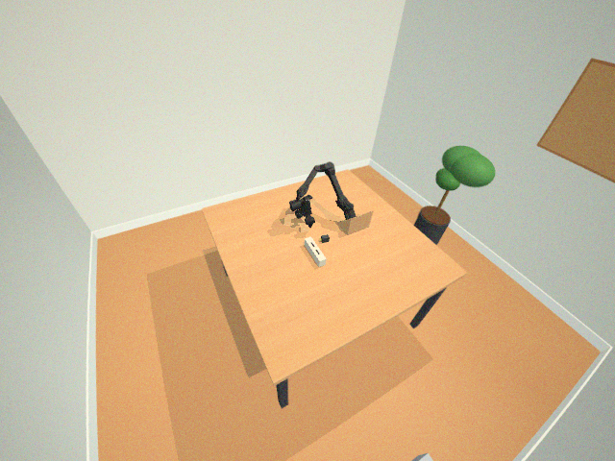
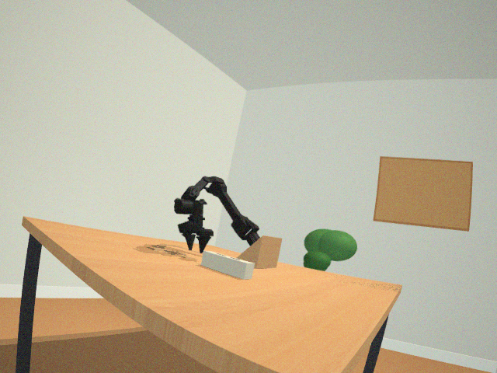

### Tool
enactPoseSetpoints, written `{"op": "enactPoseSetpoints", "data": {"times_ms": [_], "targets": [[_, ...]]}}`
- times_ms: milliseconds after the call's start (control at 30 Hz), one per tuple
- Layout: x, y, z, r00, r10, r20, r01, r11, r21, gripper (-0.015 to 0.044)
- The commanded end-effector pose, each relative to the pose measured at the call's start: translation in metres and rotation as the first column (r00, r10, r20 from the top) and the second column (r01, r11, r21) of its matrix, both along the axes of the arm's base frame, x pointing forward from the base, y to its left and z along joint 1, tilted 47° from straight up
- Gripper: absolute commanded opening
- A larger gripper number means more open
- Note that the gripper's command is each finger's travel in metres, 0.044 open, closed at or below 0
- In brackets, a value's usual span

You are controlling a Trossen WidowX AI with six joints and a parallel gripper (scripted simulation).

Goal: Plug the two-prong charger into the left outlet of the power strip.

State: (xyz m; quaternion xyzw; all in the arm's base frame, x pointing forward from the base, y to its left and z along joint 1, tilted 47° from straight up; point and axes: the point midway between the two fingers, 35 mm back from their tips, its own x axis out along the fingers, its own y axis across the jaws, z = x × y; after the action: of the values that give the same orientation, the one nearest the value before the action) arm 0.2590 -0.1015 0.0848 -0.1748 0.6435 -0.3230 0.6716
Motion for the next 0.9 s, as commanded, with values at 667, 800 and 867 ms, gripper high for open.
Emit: {"op": "enactPoseSetpoints", "data": {"times_ms": [667, 800, 867], "targets": [[-0.009, 0.079, -0.051, 0.999, 0.042, -0.021, -0.042, 0.999, -0.001, 0.0440], [-0.013, 0.090, -0.059, 0.999, 0.048, -0.023, -0.048, 0.999, -0.008, 0.0440], [-0.016, 0.096, -0.062, 0.998, 0.051, -0.023, -0.052, 0.999, -0.012, 0.0440]]}}
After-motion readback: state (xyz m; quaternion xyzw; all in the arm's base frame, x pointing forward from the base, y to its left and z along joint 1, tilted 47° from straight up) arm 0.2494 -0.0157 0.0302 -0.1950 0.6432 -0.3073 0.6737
